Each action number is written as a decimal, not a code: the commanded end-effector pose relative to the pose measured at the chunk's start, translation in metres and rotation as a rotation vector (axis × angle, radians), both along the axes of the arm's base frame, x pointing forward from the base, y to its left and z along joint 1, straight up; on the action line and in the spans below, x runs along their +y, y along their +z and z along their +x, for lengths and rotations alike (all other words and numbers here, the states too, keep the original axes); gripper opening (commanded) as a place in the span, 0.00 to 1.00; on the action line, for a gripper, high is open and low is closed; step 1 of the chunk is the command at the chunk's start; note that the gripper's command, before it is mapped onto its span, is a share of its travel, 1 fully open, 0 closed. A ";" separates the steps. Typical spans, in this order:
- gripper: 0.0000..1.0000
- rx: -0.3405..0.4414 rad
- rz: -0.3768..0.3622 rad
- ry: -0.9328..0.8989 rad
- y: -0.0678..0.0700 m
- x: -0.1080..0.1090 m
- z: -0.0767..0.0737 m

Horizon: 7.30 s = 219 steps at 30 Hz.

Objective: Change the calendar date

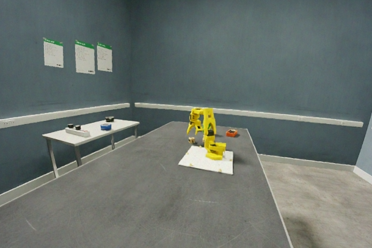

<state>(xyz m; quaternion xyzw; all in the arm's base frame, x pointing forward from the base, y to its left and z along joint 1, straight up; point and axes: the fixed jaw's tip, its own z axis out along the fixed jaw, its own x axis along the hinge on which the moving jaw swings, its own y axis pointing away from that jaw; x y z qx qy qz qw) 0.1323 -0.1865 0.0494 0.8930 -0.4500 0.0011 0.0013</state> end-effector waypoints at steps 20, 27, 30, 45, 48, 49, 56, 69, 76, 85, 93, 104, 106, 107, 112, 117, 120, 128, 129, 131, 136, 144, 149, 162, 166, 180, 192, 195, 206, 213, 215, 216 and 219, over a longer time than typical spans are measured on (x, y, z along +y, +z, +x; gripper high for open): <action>0.35 0.008 0.013 0.004 -0.031 0.000 -0.002; 0.35 0.008 0.013 0.004 -0.037 0.001 -0.002; 0.35 0.008 0.013 0.004 -0.039 0.001 -0.002; 0.35 0.008 0.013 0.004 -0.040 0.001 -0.002; 0.34 0.008 0.013 0.004 -0.040 0.001 -0.002; 0.34 0.008 0.013 0.004 -0.040 0.002 -0.001; 0.32 0.008 0.013 0.004 -0.040 0.002 0.000; 0.25 0.009 0.013 0.004 -0.040 0.005 0.004; 0.23 0.009 0.013 0.004 -0.040 0.006 0.005; 0.21 0.009 0.013 0.004 -0.040 0.007 0.006; 0.21 0.009 0.013 0.004 -0.040 0.007 0.006; 0.11 0.009 0.013 0.004 -0.040 0.007 0.006; 0.11 0.009 0.013 0.004 -0.040 0.007 0.006; 0.09 0.009 0.013 0.004 -0.040 0.007 0.006; 0.03 0.009 0.013 0.004 -0.040 0.007 0.006; 0.00 0.009 0.013 0.004 -0.040 0.007 0.006; 0.00 0.009 0.013 0.004 -0.040 0.007 0.006; 0.00 0.009 0.013 0.004 -0.038 0.007 0.006; 0.00 0.009 0.013 0.004 -0.037 0.006 0.006; 0.00 0.009 0.013 0.004 -0.034 0.006 0.006; 0.00 0.009 0.013 0.004 -0.021 0.005 0.006; 0.00 0.009 0.013 0.004 -0.003 0.004 0.005; 0.00 0.009 0.013 0.004 0.007 0.005 0.004; 0.00 0.009 0.013 0.003 0.010 0.005 0.004; 0.00 0.009 0.013 -0.002 0.010 0.005 0.004; 0.00 0.009 0.012 -0.060 0.010 0.009 0.008; 0.00 0.010 0.012 -0.176 0.010 0.016 0.016; 0.00 0.010 0.011 -0.225 0.009 0.020 0.019; 0.00 0.011 0.009 -0.451 0.008 0.036 0.034; 0.00 0.012 0.008 -0.576 0.008 0.045 0.041; 0.00 0.012 0.007 -0.629 0.008 0.049 0.044; 0.00 0.012 0.007 -0.656 0.007 0.052 0.046; 0.00 0.012 0.006 -0.740 0.007 0.058 0.051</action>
